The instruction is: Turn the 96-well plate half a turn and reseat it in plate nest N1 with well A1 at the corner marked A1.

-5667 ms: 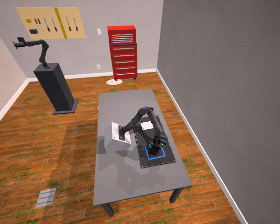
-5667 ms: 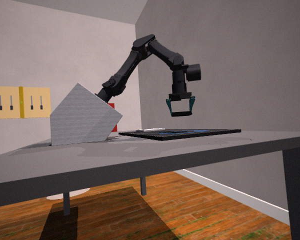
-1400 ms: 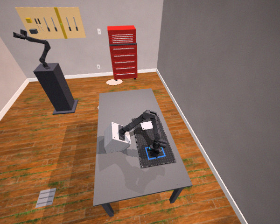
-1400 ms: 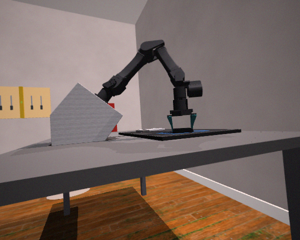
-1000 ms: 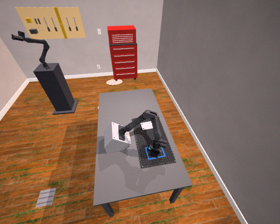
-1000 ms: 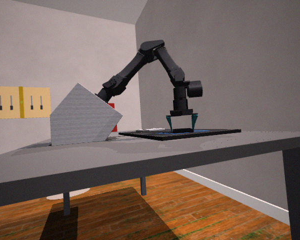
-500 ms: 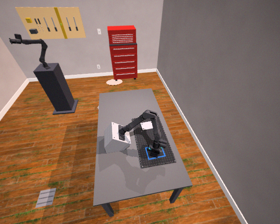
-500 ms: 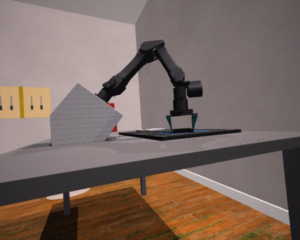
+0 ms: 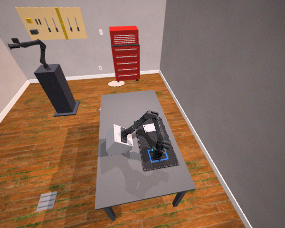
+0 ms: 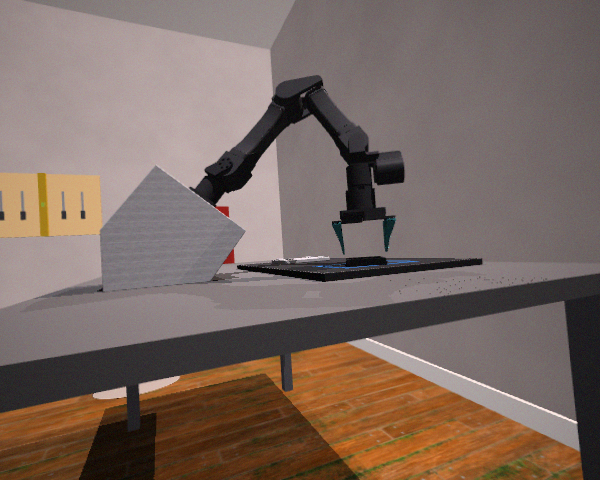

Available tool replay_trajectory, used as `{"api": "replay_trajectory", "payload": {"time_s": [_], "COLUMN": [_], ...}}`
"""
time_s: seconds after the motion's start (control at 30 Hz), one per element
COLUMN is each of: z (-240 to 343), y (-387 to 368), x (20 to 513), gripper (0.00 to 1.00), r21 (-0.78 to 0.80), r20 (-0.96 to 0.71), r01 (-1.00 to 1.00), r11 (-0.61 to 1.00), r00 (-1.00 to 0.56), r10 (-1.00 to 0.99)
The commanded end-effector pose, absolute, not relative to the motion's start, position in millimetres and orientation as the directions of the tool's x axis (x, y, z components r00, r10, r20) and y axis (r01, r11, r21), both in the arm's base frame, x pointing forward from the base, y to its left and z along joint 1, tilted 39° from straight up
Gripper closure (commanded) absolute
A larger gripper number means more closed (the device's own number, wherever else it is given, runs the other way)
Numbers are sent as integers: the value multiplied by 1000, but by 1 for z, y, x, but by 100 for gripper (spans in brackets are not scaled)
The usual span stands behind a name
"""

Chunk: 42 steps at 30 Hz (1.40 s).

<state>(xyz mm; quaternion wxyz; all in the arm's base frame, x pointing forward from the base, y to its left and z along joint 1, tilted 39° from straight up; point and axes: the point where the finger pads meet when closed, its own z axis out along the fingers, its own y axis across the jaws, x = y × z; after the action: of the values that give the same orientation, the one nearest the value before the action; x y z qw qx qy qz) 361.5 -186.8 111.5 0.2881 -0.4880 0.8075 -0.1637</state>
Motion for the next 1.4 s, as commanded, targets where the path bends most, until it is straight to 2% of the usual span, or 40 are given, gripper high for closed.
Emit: {"api": "replay_trajectory", "payload": {"time_s": [0.0, 0.7, 1.37], "z": [119, 158, 158], "y": [-187, -189, -189], "x": [356, 325, 325], "gripper": [0, 0, 0], "r21": [-545, -545, -545], "r20": [-313, -313, -313], "r01": [-691, -691, -691], "r11": [474, 474, 474], "r00": [-357, -357, -357], "r10": [-880, -880, -880]}}
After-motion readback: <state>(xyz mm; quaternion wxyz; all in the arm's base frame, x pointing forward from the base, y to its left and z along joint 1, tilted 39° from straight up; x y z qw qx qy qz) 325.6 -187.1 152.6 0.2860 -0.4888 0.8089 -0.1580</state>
